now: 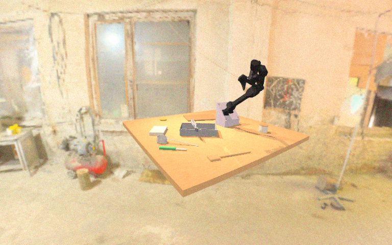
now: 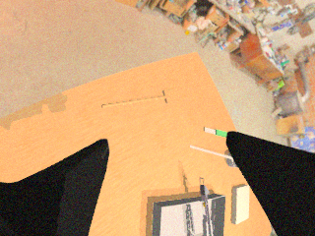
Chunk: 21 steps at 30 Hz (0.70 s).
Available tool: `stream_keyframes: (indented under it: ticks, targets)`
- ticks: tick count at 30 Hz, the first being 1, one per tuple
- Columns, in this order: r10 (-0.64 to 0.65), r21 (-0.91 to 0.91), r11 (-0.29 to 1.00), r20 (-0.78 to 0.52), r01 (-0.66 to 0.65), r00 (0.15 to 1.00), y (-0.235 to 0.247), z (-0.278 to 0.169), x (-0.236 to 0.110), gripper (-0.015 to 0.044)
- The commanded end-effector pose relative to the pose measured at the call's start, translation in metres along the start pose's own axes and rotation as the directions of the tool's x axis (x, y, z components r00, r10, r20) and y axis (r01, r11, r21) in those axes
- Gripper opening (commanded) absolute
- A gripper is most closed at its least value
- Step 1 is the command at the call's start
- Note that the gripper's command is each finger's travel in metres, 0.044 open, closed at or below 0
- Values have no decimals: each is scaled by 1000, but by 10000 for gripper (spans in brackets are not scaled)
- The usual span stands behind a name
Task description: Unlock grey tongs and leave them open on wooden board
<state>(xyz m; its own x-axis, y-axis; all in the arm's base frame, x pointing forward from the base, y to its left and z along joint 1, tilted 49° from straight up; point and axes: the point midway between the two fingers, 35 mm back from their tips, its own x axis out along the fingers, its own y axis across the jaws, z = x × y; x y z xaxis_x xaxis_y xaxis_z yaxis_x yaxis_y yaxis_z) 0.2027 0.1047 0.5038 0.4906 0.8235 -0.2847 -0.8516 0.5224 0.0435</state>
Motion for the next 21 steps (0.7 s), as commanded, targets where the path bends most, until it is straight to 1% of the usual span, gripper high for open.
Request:
stream_keyframes:
  ticks: [1,2,7,10,13,21]
  targets:
    - [-1,2,1000,-3,1,1000,-3,-1,1,426]
    - [-6,1,1000,-9,6,1000,-7,-3,3,440]
    - [-14,27,1000,-63,16,998,-37,-20,19,440]
    - [-16,36,999,-84,19,996,-44,-26,25,440]
    - [-22,88,996,-111,32,994,-60,-36,33,440]
    - [-22,82,996,-166,36,986,-86,-57,50,440]
